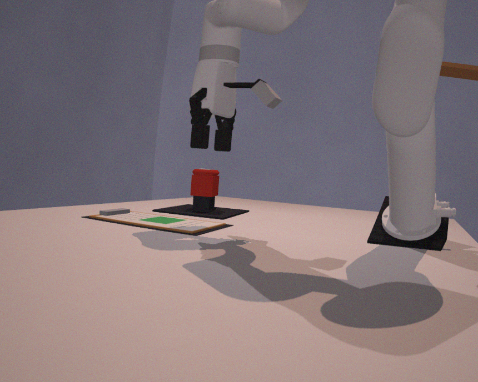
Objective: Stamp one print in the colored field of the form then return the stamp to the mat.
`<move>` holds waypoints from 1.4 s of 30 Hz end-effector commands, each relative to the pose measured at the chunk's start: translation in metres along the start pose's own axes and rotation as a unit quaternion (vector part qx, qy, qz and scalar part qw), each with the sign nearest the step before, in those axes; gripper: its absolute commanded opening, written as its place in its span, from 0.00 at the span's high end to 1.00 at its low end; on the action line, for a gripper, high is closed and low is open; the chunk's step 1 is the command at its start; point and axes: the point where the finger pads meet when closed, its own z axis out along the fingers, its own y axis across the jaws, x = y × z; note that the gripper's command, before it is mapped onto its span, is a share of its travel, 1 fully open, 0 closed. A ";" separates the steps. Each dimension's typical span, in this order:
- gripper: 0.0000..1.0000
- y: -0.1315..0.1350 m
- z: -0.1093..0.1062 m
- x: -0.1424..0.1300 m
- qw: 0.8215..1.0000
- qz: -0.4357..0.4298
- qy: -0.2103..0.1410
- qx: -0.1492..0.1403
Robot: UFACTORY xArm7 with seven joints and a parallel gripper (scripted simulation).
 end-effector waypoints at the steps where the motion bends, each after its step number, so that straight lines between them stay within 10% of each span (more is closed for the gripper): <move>1: 0.00 0.000 -0.001 -0.001 1.000 0.000 -0.002 0.000; 33: 0.00 0.000 -0.002 -0.001 1.000 0.002 -0.002 0.000; 42: 0.00 0.000 -0.016 -0.003 0.989 0.145 -0.002 -0.002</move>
